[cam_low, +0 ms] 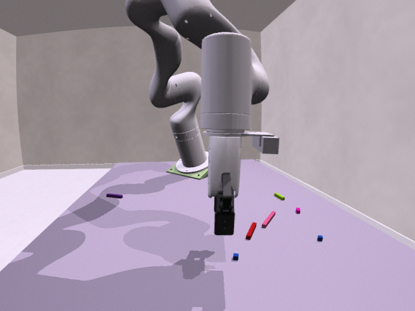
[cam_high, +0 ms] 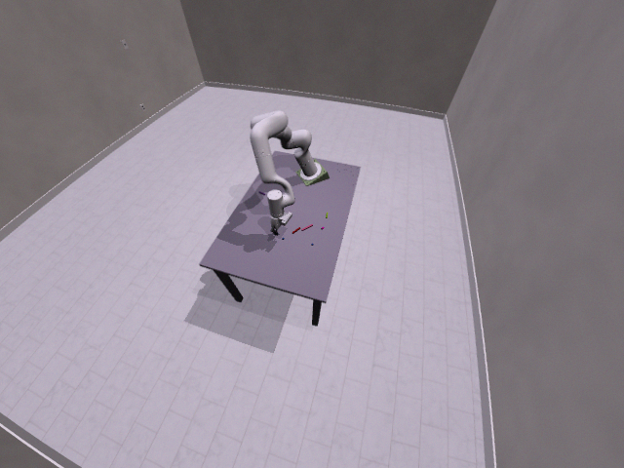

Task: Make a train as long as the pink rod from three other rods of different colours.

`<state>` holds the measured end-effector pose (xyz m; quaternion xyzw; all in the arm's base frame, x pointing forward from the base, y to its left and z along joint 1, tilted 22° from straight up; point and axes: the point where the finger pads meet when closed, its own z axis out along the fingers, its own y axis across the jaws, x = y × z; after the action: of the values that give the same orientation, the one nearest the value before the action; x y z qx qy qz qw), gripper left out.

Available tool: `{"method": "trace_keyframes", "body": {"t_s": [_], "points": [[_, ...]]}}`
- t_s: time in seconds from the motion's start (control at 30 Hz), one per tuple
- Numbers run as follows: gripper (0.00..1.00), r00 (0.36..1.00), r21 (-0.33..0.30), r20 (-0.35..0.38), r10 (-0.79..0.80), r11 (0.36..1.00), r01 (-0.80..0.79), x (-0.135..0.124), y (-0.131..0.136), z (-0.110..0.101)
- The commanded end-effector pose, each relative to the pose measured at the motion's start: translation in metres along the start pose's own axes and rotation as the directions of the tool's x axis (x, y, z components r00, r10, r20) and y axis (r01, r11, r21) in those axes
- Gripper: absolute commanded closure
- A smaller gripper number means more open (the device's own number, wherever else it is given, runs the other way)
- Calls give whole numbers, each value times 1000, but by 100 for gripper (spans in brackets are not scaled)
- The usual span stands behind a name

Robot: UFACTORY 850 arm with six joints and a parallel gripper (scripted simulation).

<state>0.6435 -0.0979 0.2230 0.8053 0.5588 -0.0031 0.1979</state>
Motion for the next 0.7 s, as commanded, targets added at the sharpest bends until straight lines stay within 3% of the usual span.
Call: {"method": "trace_keyframes", "body": {"t_s": [0.0, 0.2, 0.23, 0.67], "points": [[0, 993, 8, -5, 118, 993, -118, 19, 8, -2], [0, 987, 13, -10, 162, 987, -162, 26, 10, -2], [76, 987, 13, -10, 162, 987, -162, 26, 10, -2], [76, 987, 13, -10, 162, 987, -162, 26, 10, -2]]}}
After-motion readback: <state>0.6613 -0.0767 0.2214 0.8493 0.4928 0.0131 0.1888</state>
